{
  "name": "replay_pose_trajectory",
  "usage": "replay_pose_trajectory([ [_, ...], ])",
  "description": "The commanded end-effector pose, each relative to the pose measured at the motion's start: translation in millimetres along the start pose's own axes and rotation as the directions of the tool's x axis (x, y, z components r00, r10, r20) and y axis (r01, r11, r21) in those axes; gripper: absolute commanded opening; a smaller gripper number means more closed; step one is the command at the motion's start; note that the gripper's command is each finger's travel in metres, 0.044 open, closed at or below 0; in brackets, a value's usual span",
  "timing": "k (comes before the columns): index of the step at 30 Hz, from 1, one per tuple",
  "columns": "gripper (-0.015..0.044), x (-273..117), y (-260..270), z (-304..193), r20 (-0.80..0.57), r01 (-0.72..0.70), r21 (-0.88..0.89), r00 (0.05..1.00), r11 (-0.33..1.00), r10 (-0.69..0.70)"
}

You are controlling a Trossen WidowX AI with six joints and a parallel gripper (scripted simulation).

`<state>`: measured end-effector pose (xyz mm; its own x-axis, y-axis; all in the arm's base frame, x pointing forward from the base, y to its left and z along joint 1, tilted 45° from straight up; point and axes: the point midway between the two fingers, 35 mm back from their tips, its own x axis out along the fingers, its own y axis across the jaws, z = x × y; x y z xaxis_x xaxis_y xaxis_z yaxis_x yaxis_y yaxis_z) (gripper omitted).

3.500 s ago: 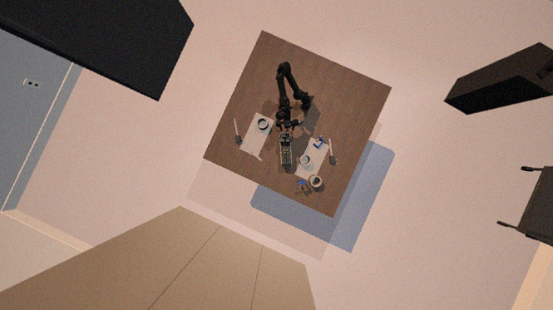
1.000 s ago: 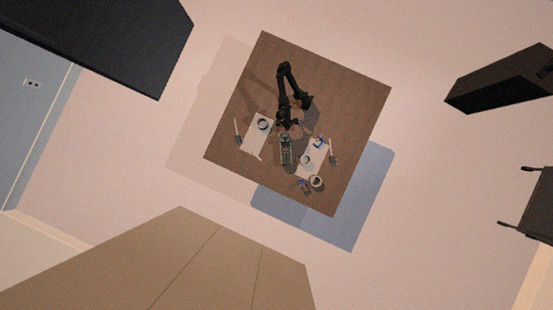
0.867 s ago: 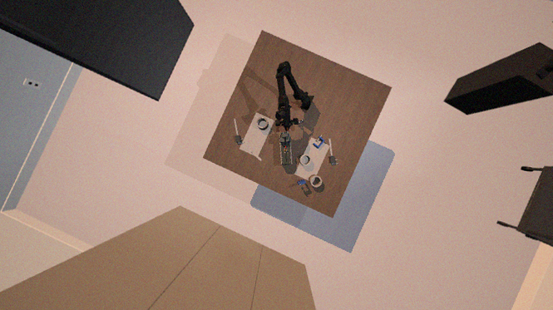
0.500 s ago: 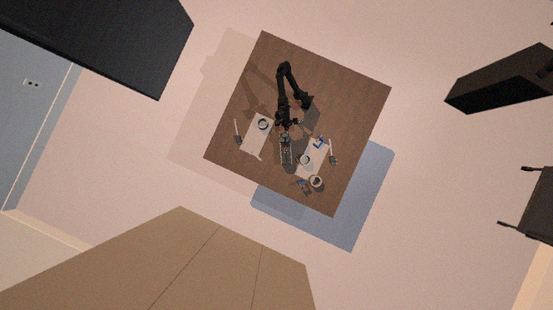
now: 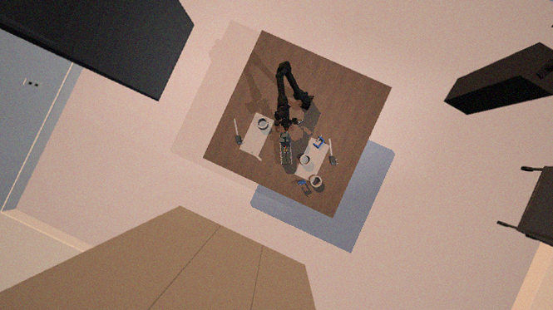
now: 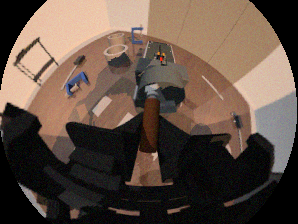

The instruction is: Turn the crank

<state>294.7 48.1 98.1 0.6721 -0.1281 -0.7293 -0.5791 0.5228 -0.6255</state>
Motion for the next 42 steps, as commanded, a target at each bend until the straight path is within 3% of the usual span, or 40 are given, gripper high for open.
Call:
replay_pose_trajectory([
  [1,0.0000,-3.8,-7.8,3.2,0.010,0.022,0.006,1.000,1.000,-0.022],
  [42,0.0000,-4.2,-14.3,3.5,0.010,0.022,0.005,1.000,1.000,-0.022],
])
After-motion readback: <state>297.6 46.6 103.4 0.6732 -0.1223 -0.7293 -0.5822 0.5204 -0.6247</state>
